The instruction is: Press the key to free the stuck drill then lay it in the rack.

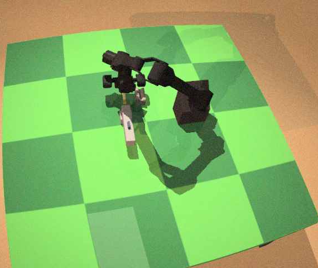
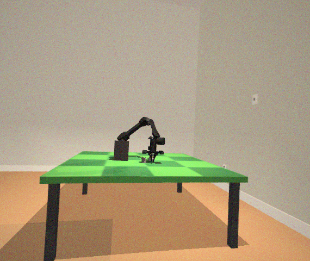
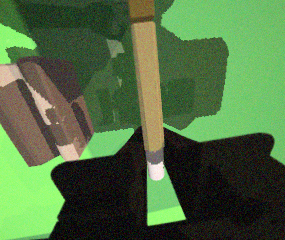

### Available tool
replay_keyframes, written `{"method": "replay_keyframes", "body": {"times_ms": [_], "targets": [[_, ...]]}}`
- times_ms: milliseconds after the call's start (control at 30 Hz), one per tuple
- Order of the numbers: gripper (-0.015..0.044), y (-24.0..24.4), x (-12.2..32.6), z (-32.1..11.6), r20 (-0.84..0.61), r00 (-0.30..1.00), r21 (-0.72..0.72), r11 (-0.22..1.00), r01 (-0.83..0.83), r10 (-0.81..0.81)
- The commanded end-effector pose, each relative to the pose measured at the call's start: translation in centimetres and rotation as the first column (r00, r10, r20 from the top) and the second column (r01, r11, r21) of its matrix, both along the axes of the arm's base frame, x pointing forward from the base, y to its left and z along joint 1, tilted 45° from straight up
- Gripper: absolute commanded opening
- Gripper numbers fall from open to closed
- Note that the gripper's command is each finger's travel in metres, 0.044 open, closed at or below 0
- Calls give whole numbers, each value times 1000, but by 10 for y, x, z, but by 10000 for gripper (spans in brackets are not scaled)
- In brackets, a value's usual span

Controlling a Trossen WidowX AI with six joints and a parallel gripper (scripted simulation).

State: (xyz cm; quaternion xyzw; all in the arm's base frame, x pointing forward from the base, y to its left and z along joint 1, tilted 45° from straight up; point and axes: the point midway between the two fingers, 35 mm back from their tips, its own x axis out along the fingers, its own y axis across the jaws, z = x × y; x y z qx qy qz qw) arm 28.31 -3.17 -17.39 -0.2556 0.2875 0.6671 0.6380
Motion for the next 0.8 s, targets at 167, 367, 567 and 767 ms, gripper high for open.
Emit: {"method": "replay_keyframes", "body": {"times_ms": [167,367,567,767], "targets": [[0,-6,0,-1,4,1000,-3,1000,-6,6],[0,-8,0,2,4,1000,-3,1000,-6,6],[0,-10,1,5,4,1000,-4,1000,-6,6],[0,-13,1,8,4,1000,-4,1000,-6,6]]}}
